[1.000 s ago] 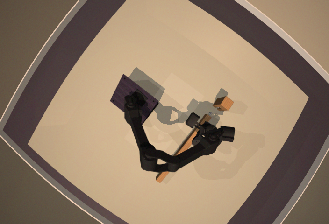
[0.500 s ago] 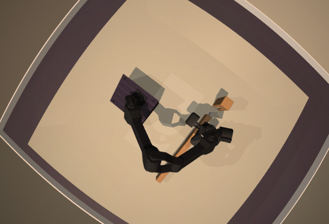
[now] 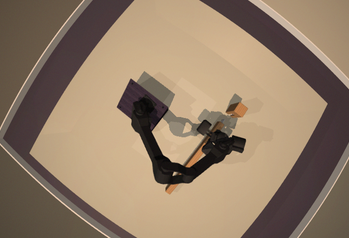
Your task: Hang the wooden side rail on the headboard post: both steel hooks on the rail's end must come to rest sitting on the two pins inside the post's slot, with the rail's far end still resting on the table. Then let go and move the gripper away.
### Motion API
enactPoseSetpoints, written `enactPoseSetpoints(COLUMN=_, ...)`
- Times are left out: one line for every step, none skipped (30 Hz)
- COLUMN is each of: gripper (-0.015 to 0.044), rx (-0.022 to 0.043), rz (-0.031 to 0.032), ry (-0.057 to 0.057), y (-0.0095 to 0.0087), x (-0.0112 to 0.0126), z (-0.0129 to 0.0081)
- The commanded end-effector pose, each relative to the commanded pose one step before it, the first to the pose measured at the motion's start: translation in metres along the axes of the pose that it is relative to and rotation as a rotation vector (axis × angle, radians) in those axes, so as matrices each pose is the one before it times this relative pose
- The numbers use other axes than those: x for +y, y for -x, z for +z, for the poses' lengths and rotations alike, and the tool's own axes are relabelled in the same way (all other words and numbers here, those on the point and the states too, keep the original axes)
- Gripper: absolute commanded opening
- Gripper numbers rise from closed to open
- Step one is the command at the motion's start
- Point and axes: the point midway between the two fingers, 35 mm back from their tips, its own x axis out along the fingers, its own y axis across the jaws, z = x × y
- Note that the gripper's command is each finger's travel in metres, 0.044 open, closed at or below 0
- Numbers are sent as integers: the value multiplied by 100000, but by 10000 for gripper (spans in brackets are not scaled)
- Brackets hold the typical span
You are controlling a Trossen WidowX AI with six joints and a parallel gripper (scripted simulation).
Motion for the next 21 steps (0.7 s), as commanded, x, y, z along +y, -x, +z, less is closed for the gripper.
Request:
enactPoseSetpoints(gripper=440, rx=-654, rz=-304, ry=1128, y=-696, x=-222, z=-32)
enactPoseSetpoints(gripper=440, rx=2, rz=1, ry=2, y=-163, x=6, z=-1)
enactPoseSetpoints(gripper=440, rx=1, rz=1, ry=2, y=-163, x=5, z=-1)
enactPoseSetpoints(gripper=440, rx=0, rz=1, ry=2, y=-163, x=4, z=0)
enactPoseSetpoints(gripper=440, rx=-1, rz=1, ry=1, y=-163, x=4, z=0)
enactPoseSetpoints(gripper=440, rx=-2, rz=0, ry=1, y=-162, x=3, z=0)
enactPoseSetpoints(gripper=440, rx=-3, rz=0, ry=1, y=-162, x=2, z=1)
enactPoseSetpoints(gripper=440, rx=-4, rz=0, ry=1, y=-162, x=1, z=1)
enactPoseSetpoints(gripper=440, rx=-5, rz=0, ry=1, y=-162, x=0, z=1)
enactPoseSetpoints(gripper=440, rx=-6, rz=0, ry=1, y=-162, x=0, z=2)
enactPoseSetpoints(gripper=440, rx=-7, rz=-1, ry=1, y=-161, x=-1, z=2)
enactPoseSetpoints(gripper=440, rx=-8, rz=-1, ry=1, y=-161, x=-2, z=3)
enactPoseSetpoints(gripper=440, rx=-9, rz=-1, ry=1, y=-161, x=-3, z=3)
enactPoseSetpoints(gripper=440, rx=-10, rz=-1, ry=1, y=-161, x=-3, z=3)
enactPoseSetpoints(gripper=440, rx=-11, rz=-1, ry=1, y=-161, x=-4, z=4)
enactPoseSetpoints(gripper=440, rx=-12, rz=-2, ry=0, y=-160, x=-5, z=4)
enactPoseSetpoints(gripper=440, rx=-13, rz=-2, ry=0, y=-160, x=-6, z=4)
enactPoseSetpoints(gripper=440, rx=-14, rz=-2, ry=0, y=-160, x=-7, z=5)
enactPoseSetpoints(gripper=440, rx=-15, rz=-2, ry=0, y=-159, x=-7, z=5)
enactPoseSetpoints(gripper=440, rx=-16, rz=-3, ry=0, y=-160, x=-8, z=5)
enactPoseSetpoints(gripper=440, rx=-17, rz=-3, ry=0, y=-159, x=-9, z=6)
